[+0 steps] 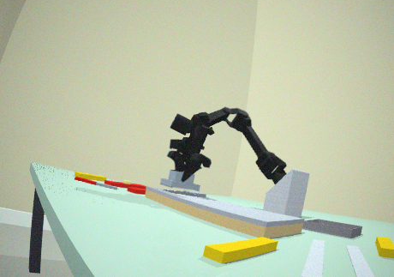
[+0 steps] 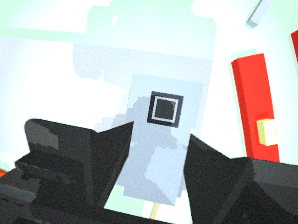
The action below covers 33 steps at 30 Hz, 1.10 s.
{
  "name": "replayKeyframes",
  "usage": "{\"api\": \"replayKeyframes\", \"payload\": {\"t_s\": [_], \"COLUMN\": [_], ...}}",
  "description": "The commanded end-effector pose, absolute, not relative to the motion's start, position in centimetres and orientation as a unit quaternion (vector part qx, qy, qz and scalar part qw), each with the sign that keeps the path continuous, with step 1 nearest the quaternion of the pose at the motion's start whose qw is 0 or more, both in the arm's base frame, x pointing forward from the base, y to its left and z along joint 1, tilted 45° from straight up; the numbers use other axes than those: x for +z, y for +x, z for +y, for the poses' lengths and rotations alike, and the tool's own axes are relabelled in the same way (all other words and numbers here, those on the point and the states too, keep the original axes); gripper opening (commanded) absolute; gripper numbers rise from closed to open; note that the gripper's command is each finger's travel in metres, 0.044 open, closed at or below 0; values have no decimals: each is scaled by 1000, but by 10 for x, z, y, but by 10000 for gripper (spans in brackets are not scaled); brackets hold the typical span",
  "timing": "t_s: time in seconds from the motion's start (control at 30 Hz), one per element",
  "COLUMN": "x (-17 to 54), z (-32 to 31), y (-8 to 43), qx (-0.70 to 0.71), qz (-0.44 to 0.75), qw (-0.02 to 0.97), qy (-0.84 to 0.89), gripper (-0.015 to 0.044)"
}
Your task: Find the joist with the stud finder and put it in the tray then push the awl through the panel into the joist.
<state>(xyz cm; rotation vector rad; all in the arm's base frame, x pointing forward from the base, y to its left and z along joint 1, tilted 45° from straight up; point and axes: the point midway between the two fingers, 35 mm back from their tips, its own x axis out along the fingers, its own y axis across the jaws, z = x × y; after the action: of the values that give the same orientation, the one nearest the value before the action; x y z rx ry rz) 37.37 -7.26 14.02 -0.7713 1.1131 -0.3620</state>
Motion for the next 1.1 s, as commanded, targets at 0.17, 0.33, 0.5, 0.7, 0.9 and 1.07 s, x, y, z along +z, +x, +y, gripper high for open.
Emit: {"api": "replayKeyframes", "payload": {"t_s": [0.17,0.33,0.5,0.7,0.9,1.07], "x": [129,126,121,115,109,104], "z": [-79,-83,-79,-73,-67,-62], "y": [375,376,375,374,373,372], "qx": [-161,-161,-161,-161,-161,-161], "qz": [512,512,512,512,512,512], "qw": [765,765,765,765,765,765], "qy": [-357,-357,-357,-357,-357,-356], "gripper": [0,0,0,0,0,0]}}
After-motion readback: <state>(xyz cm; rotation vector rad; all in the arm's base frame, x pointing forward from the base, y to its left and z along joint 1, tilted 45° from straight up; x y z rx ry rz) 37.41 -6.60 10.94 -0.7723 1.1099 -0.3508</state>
